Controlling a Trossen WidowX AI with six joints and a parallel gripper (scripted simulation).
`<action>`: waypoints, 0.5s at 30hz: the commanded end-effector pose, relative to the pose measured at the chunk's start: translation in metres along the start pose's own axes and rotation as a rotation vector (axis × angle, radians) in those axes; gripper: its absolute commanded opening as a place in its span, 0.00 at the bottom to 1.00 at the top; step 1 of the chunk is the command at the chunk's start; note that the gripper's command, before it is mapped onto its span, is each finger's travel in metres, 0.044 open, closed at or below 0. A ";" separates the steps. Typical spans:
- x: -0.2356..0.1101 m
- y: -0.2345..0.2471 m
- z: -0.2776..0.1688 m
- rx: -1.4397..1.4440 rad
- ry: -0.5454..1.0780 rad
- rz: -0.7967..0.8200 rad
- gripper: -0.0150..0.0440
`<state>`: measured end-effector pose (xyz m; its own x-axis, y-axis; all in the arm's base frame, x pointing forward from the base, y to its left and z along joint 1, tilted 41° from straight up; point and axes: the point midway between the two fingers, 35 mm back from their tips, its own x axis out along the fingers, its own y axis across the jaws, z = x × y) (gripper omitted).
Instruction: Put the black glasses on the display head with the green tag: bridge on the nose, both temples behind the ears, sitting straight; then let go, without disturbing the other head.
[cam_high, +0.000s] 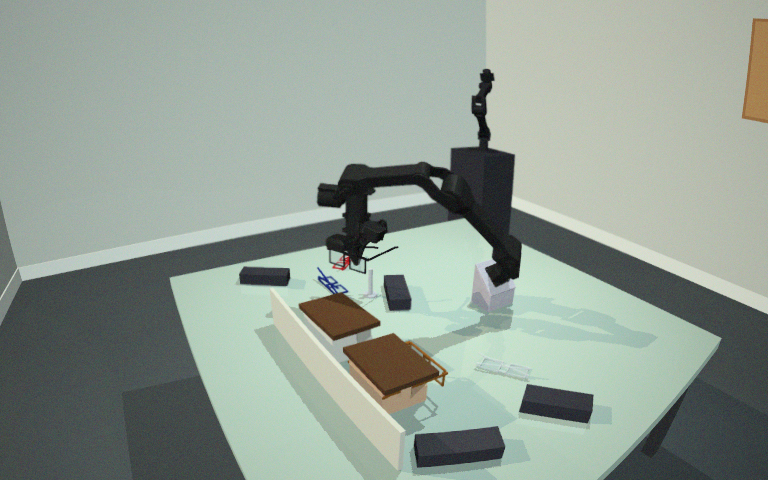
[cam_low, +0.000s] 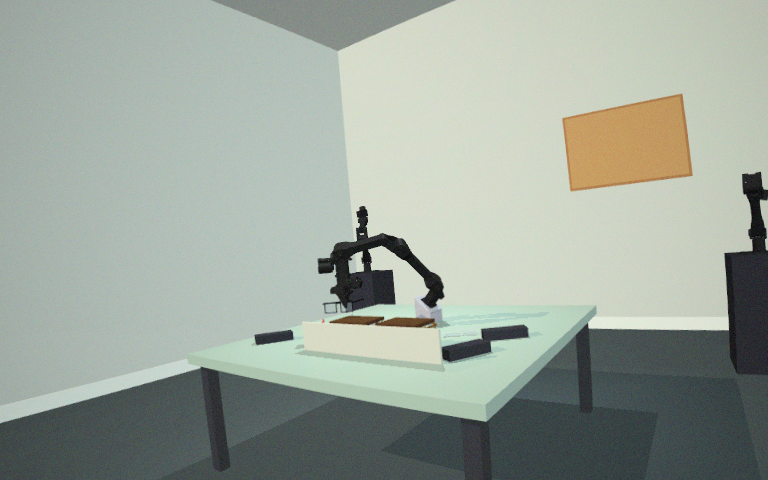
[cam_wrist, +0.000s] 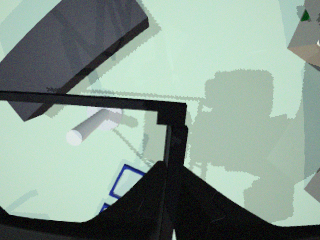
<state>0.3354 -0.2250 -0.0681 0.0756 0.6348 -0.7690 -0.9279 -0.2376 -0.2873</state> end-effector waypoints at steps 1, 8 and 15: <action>-0.001 0.004 0.007 -0.007 0.004 0.006 0.25; -0.001 0.012 0.022 -0.006 0.003 0.006 0.25; 0.001 0.020 0.038 -0.005 0.002 0.007 0.25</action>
<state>0.3086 -0.2046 -0.0550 0.0741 0.6358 -0.7682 -0.9285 -0.2371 -0.2859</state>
